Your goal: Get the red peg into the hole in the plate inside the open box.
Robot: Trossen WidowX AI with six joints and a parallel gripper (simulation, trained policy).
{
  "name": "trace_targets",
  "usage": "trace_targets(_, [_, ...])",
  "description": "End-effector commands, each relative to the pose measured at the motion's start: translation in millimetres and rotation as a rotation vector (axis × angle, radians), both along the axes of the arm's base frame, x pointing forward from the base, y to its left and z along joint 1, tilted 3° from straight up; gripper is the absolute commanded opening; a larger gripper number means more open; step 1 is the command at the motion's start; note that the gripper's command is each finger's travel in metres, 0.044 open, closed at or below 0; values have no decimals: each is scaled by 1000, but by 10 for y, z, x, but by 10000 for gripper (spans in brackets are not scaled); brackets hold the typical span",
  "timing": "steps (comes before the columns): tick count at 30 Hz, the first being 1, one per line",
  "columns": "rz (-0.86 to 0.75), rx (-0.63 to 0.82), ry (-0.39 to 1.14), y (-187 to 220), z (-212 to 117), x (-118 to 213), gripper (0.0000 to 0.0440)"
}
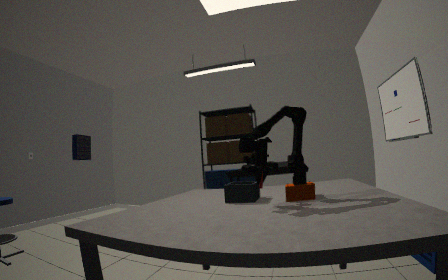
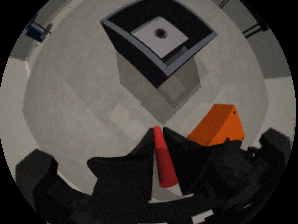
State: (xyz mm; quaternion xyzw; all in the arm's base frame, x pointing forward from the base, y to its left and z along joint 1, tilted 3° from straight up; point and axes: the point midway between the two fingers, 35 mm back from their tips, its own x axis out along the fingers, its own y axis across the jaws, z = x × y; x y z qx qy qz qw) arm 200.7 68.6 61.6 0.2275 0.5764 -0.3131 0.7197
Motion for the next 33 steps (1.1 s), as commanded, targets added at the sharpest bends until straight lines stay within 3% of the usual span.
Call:
trace_targets(1, [18,-16,-32,-78,191,99,0])
trace_targets(13, [-3,-37,-63,-374,445,375,0])
trace_targets(33, [-133,-24,-100,-969,427,759,0])
